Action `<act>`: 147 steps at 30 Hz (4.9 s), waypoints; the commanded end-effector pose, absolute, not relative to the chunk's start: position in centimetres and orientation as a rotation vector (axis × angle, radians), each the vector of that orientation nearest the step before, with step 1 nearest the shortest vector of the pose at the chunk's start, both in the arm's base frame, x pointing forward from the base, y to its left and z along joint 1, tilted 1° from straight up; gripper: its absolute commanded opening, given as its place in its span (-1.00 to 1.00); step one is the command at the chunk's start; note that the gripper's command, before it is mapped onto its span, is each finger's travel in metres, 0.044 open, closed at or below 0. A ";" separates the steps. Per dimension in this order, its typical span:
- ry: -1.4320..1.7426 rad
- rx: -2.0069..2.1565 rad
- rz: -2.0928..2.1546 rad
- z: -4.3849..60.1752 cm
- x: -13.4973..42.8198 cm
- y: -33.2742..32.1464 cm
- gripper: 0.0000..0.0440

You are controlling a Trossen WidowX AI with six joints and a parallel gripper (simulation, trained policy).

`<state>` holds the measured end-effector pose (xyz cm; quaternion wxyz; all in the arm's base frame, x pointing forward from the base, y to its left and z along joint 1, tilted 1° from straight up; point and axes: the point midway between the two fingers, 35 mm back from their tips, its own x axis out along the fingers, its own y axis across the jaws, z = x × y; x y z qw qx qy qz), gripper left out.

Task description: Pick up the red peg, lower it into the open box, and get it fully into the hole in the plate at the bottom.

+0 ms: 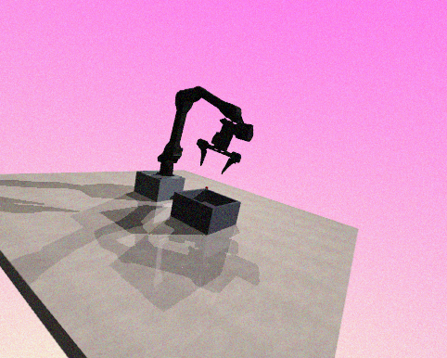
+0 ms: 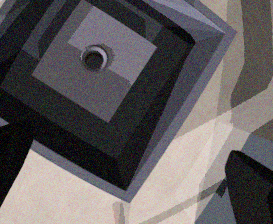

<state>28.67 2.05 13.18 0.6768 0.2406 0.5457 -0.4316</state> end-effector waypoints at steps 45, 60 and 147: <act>1.575 0.304 -0.759 0.5 15.2 14.1 1.00; 1.558 0.320 -0.723 -4.8 15.3 13.9 0.37; 1.309 0.541 -0.912 4.5 33.5 -1.2 -0.99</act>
